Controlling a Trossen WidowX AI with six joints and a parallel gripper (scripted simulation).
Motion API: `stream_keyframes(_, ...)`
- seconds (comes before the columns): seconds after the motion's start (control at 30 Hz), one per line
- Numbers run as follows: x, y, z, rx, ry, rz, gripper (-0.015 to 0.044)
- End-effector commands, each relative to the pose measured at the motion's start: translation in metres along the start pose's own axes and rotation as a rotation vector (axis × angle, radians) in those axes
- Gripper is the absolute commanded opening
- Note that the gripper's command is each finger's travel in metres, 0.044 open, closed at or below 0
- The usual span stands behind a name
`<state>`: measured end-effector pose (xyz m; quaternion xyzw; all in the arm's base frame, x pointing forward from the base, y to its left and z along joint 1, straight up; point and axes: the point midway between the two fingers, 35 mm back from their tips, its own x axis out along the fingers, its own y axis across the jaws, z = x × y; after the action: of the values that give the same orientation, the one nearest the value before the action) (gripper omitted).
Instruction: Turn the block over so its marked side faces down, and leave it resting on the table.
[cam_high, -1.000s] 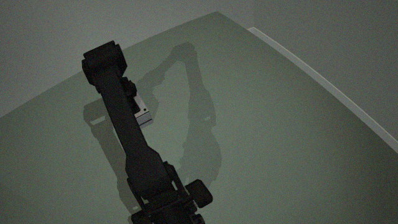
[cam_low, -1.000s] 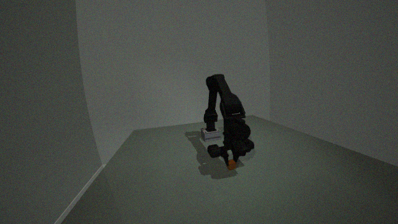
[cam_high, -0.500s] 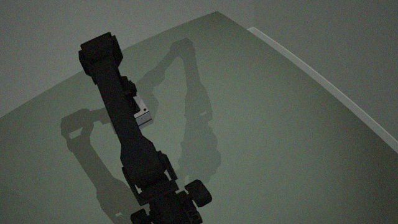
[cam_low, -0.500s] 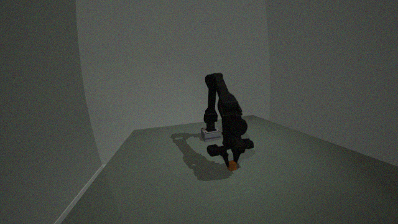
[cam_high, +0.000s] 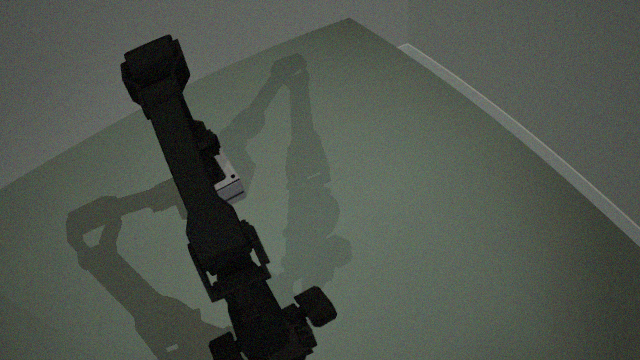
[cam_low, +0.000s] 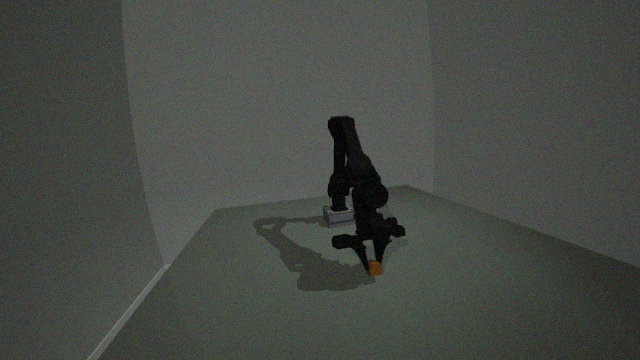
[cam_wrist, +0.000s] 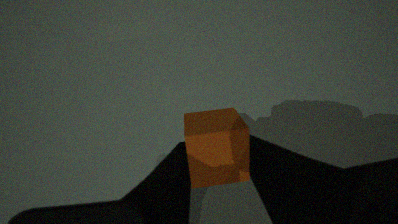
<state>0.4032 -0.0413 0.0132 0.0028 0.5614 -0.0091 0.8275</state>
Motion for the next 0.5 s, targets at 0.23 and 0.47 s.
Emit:
stream_keyframes(0.23,-0.0050,0.0010,-0.0050,-0.003,-0.162,0.003,0.0000)
stream_keyframes(0.47,-0.0012,0.0009,-0.0047,-0.003,-0.195,0.003,0.0000)
